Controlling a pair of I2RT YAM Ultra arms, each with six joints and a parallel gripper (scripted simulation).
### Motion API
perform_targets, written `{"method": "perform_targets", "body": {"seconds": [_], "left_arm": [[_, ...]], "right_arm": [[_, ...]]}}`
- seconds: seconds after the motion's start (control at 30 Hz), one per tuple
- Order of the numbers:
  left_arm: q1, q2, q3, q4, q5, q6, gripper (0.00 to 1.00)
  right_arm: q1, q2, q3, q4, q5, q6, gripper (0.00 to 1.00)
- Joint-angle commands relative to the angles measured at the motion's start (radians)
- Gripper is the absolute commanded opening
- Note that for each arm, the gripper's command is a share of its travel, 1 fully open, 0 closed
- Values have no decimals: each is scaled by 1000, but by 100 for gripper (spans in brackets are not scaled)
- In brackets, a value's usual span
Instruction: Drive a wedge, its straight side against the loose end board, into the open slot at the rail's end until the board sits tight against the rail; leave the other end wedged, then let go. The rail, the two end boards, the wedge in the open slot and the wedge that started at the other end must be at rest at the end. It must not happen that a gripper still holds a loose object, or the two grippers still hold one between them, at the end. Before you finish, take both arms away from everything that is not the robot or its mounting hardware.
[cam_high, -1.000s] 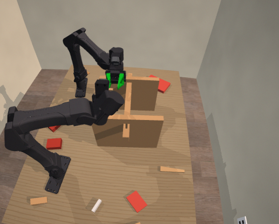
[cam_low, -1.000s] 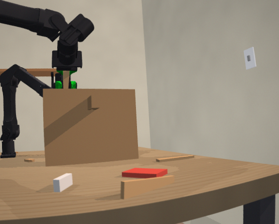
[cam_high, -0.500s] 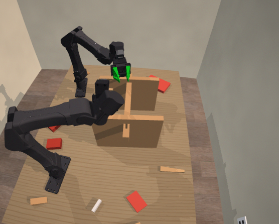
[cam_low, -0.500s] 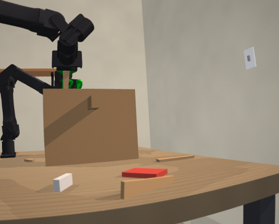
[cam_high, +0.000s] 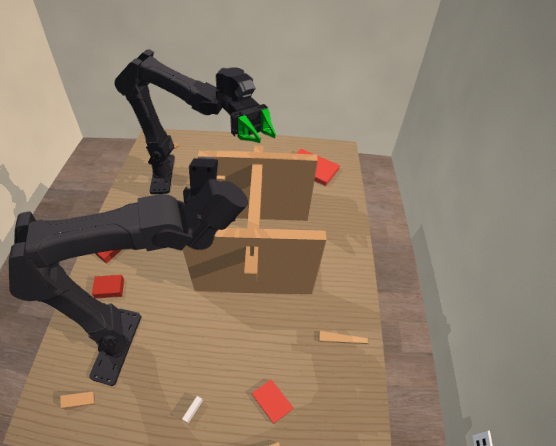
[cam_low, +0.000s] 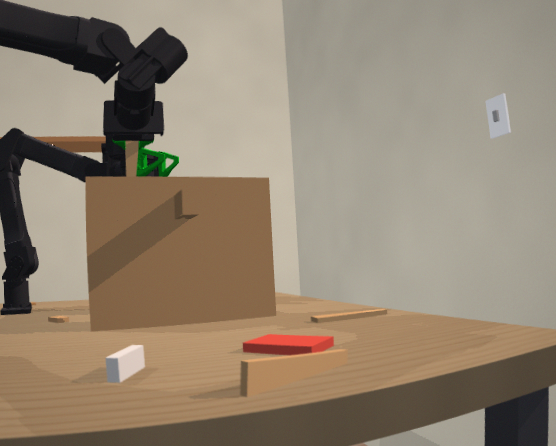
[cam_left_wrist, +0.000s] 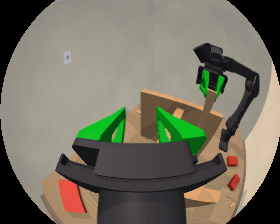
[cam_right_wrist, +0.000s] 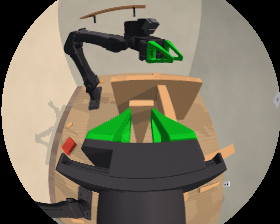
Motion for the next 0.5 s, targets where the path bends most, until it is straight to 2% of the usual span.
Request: {"method": "perform_targets", "body": {"seconds": [0.0, 0.07, 0.47], "left_arm": [[29, -51, 37, -54, -94, 5, 42], [29, -51, 37, -54, -94, 5, 42], [119, -133, 58, -155, -288, 7, 42]], "right_arm": [[-8, -8, 31, -5, -13, 7, 2], [-8, -8, 31, -5, -13, 7, 2], [-8, -8, 31, -5, -13, 7, 2]]}}
